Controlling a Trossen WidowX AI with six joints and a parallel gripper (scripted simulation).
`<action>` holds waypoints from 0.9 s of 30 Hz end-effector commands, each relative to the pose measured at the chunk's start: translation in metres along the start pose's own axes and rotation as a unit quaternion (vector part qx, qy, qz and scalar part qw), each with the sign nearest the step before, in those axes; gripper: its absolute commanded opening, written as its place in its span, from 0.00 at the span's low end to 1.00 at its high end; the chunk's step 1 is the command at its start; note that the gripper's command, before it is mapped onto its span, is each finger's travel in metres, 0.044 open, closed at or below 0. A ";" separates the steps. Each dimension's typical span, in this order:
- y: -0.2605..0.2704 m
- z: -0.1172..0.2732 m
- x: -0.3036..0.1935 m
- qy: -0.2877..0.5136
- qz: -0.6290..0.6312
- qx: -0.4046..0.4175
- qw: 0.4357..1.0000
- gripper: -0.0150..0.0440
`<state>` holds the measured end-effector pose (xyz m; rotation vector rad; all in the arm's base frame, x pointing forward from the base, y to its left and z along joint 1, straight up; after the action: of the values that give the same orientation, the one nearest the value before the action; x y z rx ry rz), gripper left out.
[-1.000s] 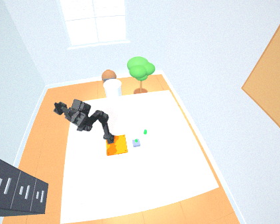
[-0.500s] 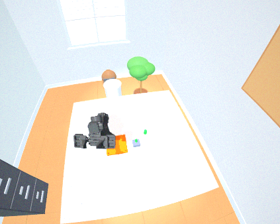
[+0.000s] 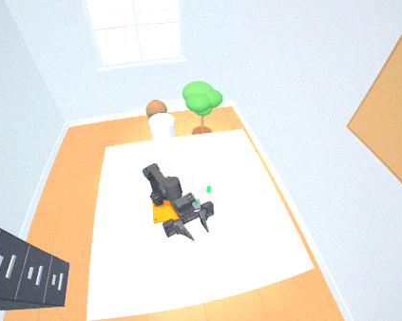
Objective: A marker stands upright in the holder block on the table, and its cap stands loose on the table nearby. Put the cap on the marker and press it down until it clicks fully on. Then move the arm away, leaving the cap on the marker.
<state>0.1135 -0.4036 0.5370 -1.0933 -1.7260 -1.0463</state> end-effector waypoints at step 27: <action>0.250 0.185 -0.247 0.539 0.014 0.221 0.813 0.68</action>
<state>0.3673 -0.2562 0.3256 -0.1688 -1.0044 -0.9244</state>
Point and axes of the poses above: the point midway between the two fingers, 35 mm back from their tips, its own z axis back along the fingers, its own y axis across the jaws, x = y × z, the point moved 4 cm from there along z, back along the fingers, and after that the axes turned 14 degrees about -z, right-handed, at the moved point
